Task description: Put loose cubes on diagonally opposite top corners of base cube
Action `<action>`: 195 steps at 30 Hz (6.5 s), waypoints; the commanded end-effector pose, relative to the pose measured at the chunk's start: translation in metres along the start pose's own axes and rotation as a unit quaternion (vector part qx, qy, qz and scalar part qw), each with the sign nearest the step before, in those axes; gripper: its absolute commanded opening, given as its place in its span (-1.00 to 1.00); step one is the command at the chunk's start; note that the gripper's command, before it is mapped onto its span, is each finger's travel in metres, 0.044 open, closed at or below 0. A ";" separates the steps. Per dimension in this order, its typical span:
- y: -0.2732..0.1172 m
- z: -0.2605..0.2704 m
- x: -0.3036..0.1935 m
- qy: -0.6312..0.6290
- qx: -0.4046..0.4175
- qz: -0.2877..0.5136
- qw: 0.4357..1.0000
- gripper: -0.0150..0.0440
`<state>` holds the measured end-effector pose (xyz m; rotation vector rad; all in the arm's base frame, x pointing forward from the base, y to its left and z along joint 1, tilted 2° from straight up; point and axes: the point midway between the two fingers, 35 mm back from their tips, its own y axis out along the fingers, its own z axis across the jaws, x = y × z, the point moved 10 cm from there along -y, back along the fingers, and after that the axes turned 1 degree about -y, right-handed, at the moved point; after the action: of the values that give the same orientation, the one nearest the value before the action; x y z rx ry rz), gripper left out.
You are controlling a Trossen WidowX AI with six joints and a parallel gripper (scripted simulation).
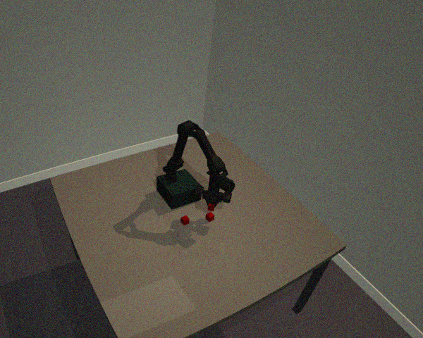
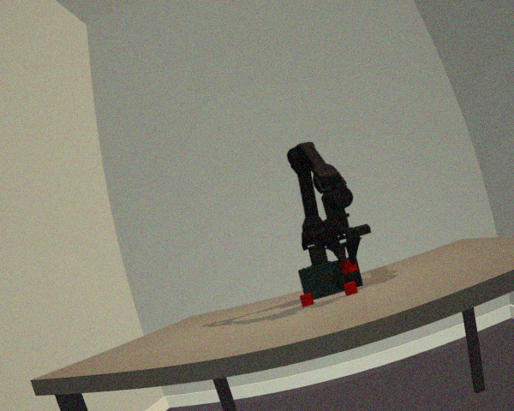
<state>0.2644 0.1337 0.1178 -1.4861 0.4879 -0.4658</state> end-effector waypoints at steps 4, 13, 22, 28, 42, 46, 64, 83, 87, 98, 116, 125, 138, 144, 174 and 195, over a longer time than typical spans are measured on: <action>0.002 0.000 -0.001 0.003 0.002 0.002 1.000 -0.14; 0.025 0.000 -0.001 0.002 0.002 0.002 1.000 -0.14; 0.027 0.000 -0.001 0.002 0.002 0.002 1.000 -0.14; 0.029 0.000 -0.001 0.002 0.002 0.002 1.000 -0.14; 0.029 0.000 -0.001 0.002 0.002 0.002 1.000 -0.05; 0.029 0.000 -0.001 0.002 0.002 0.002 1.000 0.20; 0.004 0.000 -0.001 0.000 0.000 0.000 1.000 0.20; -0.023 -0.051 0.044 0.138 -0.006 -0.005 0.990 0.41; -0.031 -0.075 0.060 0.219 -0.005 -0.005 0.976 0.41; -0.045 -0.121 0.082 0.366 -0.002 -0.003 0.931 0.41; 0.020 -0.122 0.082 0.366 -0.003 -0.003 0.931 0.41; 0.034 -0.122 0.082 0.366 -0.003 -0.003 0.931 0.41; 0.055 -0.122 0.082 0.366 -0.003 -0.003 0.931 0.41; 0.064 -0.122 0.082 0.366 -0.003 -0.003 0.931 0.41; 0.013 -0.118 0.087 0.366 -0.002 -0.003 0.931 -0.14; -0.045 -0.121 0.082 0.366 -0.002 -0.003 0.931 -0.14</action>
<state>0.2632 -0.0137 0.1511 -1.2796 1.0713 -1.0342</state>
